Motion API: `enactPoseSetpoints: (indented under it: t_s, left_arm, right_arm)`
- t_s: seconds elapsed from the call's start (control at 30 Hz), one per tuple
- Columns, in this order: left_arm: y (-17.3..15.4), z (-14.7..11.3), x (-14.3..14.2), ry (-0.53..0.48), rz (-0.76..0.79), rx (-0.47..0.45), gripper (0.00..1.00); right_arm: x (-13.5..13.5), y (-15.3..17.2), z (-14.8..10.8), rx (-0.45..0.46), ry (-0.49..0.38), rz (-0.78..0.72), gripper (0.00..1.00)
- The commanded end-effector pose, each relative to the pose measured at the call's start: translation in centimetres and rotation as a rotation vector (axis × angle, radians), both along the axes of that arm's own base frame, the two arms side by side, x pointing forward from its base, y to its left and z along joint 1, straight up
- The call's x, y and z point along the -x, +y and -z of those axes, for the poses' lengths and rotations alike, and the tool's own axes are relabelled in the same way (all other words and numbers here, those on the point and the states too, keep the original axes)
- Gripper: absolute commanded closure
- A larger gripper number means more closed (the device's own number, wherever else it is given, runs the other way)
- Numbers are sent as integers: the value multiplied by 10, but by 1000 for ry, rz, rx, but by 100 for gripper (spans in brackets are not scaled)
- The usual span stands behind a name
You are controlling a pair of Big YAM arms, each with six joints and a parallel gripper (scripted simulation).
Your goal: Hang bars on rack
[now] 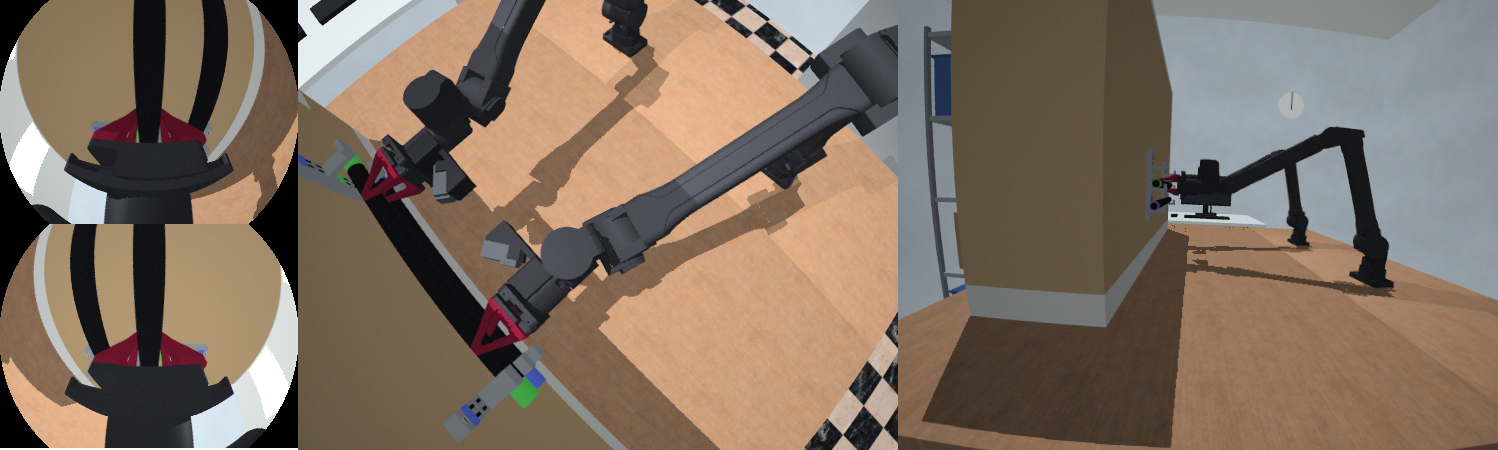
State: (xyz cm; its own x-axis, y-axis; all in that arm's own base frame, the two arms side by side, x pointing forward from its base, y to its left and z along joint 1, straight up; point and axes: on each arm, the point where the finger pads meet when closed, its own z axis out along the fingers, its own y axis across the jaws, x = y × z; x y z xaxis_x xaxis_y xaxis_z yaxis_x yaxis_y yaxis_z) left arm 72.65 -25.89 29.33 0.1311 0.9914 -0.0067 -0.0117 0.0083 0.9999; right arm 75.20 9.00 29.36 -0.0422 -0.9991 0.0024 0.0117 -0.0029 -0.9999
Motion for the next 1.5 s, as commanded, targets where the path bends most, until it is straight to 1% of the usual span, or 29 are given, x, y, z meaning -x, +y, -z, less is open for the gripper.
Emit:
enactPoseSetpoints:
  t_s: [0.0,0.57,1.07,1.47]
  left_arm:
    - [5,-24,-2,-30,-11,27,100]
    - [5,-33,-2,-30,-11,27,100]
    - [5,-33,-2,-30,-11,27,36]
    - [4,-32,-2,-27,-10,24,36]
  right_arm:
    - [1,-8,-23,-28,-37,15,100]
    - [1,-8,-30,-28,-37,15,100]
    - [1,-8,-30,-29,-37,15,36]
    - [1,-7,-28,-29,-33,15,36]
